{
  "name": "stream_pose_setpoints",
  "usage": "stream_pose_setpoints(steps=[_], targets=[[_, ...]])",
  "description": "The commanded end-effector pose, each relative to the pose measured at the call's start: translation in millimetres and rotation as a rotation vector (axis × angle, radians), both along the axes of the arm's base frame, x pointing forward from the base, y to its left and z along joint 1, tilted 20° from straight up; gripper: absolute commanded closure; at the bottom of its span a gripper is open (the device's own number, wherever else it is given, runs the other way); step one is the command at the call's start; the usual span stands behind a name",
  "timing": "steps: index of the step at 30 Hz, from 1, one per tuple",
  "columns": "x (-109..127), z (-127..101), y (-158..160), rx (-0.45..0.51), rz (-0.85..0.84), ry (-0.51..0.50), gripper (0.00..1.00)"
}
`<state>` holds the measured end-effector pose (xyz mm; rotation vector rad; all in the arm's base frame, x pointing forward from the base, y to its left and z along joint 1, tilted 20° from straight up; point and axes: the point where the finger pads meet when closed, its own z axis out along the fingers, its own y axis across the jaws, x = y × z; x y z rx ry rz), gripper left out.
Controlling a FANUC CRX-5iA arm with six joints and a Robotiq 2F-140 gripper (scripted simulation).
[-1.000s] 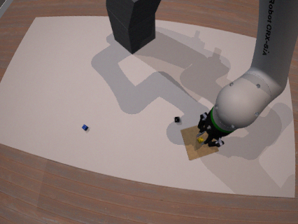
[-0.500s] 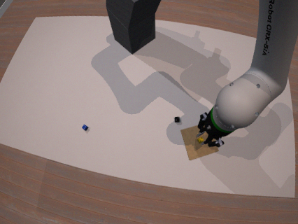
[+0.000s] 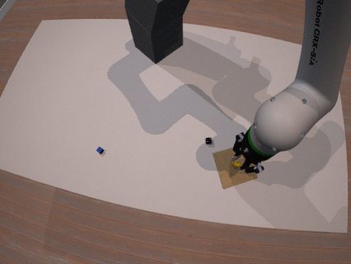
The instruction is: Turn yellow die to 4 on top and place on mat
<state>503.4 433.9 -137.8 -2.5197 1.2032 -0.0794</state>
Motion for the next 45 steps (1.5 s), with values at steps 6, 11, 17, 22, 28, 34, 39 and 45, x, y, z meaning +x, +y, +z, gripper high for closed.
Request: stream_pose_setpoints(steps=[6, 11, 17, 22, 28, 34, 39, 45], targets=[[0, 0, 0, 0.0, 0.0, 0.0, 0.71], [-1, 3, -1, 0.0, 0.0, 0.0, 0.71], [-4, 21, -6, 0.0, 0.0, 0.0, 0.71], [-8, 37, -11, 0.0, 0.0, 0.0, 0.71], [-10, 49, -15, 0.0, 0.0, 0.0, 0.71], [-11, 51, -16, -0.001, 0.0, -0.001, 0.71], [-10, 50, -18, -0.02, -0.008, -0.006, 0.71], [-9, 48, -25, -0.083, -0.035, -0.032, 0.71]])
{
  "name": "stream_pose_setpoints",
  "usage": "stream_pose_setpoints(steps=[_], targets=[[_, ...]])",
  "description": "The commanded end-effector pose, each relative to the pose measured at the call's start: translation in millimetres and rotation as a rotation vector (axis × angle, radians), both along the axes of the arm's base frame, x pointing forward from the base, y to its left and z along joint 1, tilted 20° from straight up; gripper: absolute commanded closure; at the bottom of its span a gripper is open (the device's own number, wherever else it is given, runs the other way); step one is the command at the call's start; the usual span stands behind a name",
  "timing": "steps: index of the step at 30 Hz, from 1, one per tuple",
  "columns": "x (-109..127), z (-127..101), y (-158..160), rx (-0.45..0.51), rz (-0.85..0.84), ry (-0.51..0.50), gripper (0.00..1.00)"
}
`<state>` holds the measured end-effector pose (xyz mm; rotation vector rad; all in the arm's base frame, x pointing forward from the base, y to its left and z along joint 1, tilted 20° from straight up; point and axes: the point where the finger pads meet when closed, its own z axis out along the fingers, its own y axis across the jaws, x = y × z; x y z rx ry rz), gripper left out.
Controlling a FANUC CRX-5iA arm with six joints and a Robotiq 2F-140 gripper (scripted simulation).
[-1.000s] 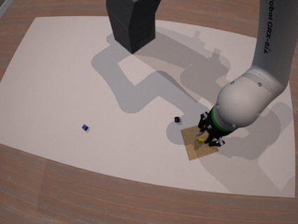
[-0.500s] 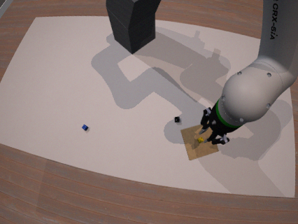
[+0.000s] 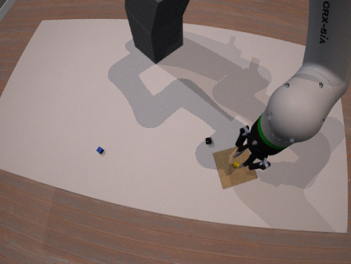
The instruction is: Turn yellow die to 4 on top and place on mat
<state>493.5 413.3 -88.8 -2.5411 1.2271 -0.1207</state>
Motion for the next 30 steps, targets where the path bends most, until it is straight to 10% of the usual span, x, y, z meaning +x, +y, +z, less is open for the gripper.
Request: stream_pose_setpoints(steps=[1, 30], targets=[[1, -1, -5, -0.059, -0.027, -0.03, 0.71], [-10, -3, 13, -0.304, -0.129, -0.234, 0.71]])
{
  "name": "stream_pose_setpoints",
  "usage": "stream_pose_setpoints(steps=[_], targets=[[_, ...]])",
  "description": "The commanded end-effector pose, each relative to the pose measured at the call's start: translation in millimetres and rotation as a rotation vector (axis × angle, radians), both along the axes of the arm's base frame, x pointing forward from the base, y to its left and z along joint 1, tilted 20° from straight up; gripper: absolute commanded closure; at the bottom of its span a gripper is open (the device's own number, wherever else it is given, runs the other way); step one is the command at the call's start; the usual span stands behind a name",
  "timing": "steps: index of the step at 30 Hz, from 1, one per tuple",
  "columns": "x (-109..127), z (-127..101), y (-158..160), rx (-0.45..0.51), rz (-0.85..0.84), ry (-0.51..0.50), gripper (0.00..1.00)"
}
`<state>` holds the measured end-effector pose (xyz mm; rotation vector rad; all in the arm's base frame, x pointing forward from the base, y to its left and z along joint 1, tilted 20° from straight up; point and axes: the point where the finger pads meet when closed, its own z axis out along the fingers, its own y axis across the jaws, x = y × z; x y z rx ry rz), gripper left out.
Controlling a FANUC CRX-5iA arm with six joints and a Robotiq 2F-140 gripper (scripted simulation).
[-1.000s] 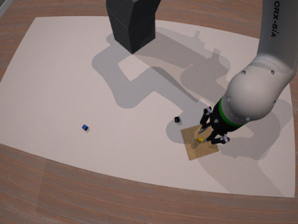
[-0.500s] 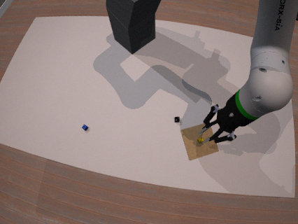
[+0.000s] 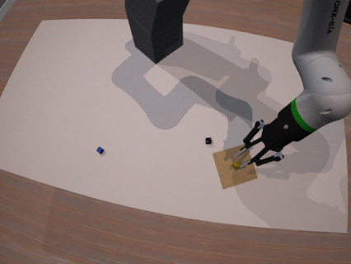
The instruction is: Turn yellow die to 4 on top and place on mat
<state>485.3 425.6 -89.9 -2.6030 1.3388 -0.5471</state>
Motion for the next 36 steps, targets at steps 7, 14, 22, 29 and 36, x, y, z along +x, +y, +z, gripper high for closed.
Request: stream_pose_setpoints(steps=[7, 14, 22, 29, 36], targets=[[-3, 0, 8, -0.103, -0.051, -0.114, 0.71], [-2, -3, 9, -0.222, -0.1, -0.196, 0.71], [-6, -4, 14, -0.299, -0.134, -0.266, 0.71], [-6, -4, 15, -0.299, -0.134, -0.266, 0.71], [-6, -4, 15, -0.299, -0.134, -0.266, 0.71]])
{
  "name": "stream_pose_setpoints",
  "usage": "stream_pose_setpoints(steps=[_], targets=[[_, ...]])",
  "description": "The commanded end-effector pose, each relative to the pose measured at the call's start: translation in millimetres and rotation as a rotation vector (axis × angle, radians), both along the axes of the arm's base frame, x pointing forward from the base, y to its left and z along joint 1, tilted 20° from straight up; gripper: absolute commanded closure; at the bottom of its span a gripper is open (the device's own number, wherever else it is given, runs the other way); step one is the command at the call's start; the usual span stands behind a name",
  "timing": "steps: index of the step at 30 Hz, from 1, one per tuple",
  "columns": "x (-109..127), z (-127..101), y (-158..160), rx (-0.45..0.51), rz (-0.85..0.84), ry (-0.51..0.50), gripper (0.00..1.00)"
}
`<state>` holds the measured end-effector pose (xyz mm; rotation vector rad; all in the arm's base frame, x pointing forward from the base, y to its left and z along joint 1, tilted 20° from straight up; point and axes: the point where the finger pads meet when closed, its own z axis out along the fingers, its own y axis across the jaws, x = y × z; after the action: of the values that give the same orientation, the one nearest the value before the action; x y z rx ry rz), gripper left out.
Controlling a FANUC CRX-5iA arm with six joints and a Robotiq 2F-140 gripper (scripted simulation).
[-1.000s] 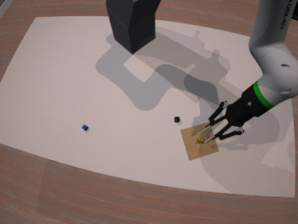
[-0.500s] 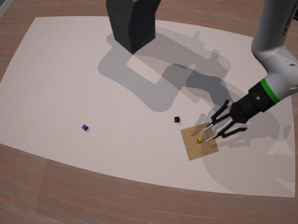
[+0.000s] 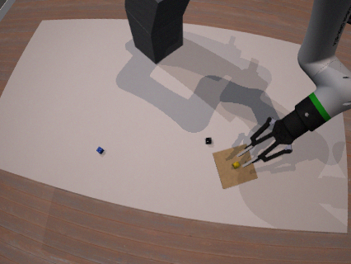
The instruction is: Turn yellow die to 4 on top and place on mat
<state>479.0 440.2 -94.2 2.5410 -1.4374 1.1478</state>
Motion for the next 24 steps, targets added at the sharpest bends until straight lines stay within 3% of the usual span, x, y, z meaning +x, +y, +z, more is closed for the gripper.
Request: stream_pose_setpoints(steps=[1, 24], targets=[[0, 0, 0, 0.0, 0.0, 0.0, 0.71], [4, -17, 5, 0.0, 0.0, 0.0, 0.71]])
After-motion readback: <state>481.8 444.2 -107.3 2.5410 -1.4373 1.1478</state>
